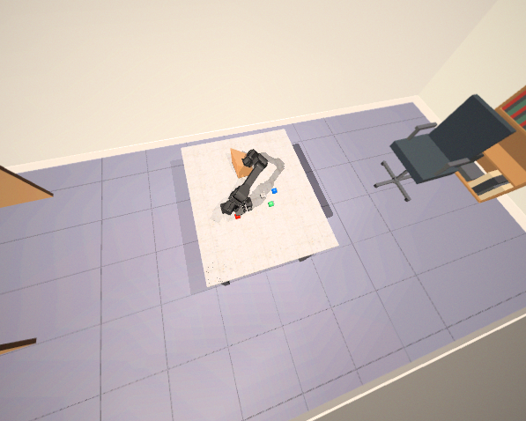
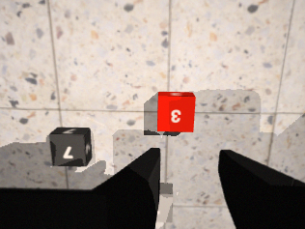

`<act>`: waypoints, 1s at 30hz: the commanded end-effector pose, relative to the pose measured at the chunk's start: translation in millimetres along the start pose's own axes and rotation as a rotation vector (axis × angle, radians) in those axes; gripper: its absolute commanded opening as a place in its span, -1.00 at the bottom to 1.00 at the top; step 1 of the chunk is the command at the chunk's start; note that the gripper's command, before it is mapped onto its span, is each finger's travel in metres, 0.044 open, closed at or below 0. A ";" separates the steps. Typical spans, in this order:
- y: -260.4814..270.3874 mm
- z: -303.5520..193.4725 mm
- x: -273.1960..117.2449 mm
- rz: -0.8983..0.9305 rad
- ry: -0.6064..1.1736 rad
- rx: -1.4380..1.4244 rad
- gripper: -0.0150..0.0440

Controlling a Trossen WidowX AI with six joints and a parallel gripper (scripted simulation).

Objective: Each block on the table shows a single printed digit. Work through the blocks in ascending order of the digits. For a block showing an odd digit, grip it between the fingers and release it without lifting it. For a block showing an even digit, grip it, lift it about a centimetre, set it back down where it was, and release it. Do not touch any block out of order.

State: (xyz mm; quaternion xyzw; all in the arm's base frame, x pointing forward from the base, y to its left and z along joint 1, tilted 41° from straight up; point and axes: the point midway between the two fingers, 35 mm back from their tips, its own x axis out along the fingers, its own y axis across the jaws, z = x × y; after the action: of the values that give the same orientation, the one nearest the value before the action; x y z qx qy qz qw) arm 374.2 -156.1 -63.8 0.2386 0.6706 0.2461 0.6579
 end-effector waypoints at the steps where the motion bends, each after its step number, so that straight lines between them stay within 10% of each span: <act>1: -0.5 -0.6 -0.8 -0.004 0.006 -0.004 -0.08; 21: 207.7 -114.9 -5.0 0.007 0.013 0.003 -0.08; 30: 218.5 -130.1 -0.1 0.010 0.015 0.003 -0.08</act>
State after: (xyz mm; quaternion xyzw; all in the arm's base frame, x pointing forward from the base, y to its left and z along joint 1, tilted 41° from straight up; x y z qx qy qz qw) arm 248.7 4.0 77.2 0.2385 0.6762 0.2491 0.6510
